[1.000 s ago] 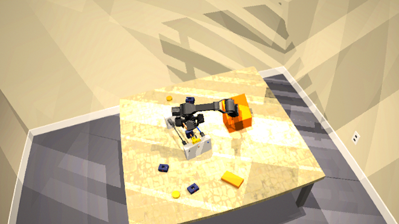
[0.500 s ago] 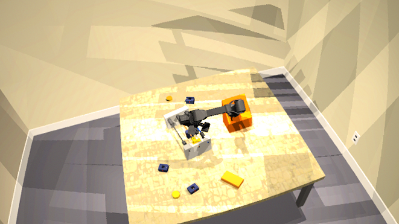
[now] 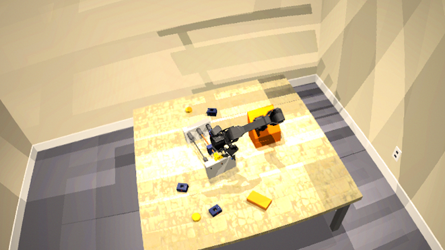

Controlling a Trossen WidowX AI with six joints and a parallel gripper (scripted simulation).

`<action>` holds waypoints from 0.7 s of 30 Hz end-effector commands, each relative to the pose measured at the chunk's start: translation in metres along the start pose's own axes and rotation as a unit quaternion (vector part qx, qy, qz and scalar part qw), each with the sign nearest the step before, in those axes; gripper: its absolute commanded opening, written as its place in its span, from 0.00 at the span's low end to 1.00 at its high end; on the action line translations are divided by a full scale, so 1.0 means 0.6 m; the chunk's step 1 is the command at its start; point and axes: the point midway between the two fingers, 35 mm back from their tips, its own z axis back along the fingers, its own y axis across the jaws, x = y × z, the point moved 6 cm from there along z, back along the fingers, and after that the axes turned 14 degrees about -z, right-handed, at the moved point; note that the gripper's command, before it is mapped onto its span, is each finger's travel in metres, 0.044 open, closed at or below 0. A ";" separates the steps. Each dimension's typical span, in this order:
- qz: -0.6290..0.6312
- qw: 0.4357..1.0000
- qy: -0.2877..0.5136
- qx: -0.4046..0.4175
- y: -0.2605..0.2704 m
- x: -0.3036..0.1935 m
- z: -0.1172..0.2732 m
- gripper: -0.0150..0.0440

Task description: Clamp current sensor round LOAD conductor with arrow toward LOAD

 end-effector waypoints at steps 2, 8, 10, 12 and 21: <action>-0.328 0.935 -0.122 -0.057 0.049 -0.067 0.017 1.00; -0.428 0.887 -0.171 -0.042 0.057 -0.084 0.024 1.00; -0.462 0.867 -0.184 -0.034 0.059 -0.089 0.026 1.00; -0.495 0.846 -0.197 -0.024 0.061 -0.093 0.027 1.00; -0.635 0.733 -0.242 0.033 0.067 -0.112 0.034 1.00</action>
